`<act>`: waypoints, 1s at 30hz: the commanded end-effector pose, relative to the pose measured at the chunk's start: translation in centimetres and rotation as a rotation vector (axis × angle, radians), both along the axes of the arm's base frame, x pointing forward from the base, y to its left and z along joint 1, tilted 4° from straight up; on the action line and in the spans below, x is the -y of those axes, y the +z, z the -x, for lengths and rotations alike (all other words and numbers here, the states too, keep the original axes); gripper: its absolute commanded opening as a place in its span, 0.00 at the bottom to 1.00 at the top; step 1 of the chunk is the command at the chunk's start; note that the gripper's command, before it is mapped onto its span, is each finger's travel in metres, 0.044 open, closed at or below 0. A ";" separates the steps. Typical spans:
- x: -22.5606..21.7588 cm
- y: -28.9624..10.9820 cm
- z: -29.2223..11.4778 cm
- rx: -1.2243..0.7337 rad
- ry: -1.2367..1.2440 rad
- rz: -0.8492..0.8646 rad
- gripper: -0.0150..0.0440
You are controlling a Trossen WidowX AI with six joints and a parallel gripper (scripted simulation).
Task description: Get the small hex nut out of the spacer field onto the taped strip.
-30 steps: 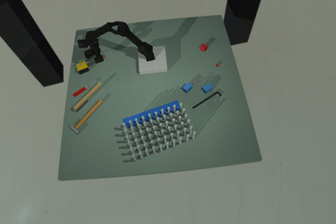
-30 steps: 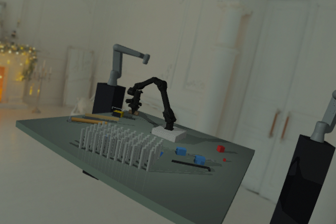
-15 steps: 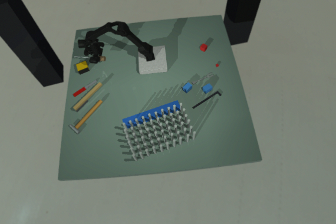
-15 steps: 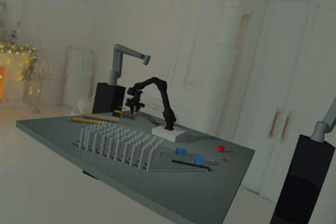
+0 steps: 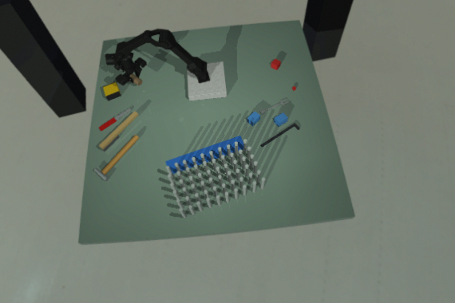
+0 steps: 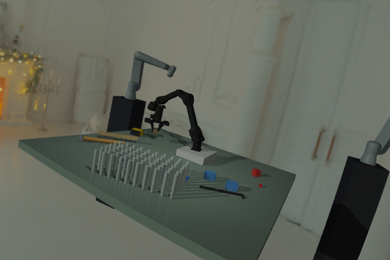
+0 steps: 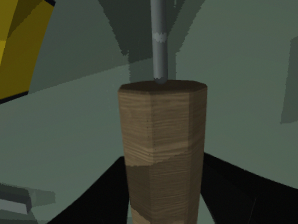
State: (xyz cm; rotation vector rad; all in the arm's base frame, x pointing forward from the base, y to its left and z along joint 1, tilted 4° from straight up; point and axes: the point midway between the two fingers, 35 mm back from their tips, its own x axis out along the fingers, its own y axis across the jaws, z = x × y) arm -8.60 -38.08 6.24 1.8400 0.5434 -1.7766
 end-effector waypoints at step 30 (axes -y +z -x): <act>0.1 -0.2 0.0 0.077 -1.129 -0.064 0.25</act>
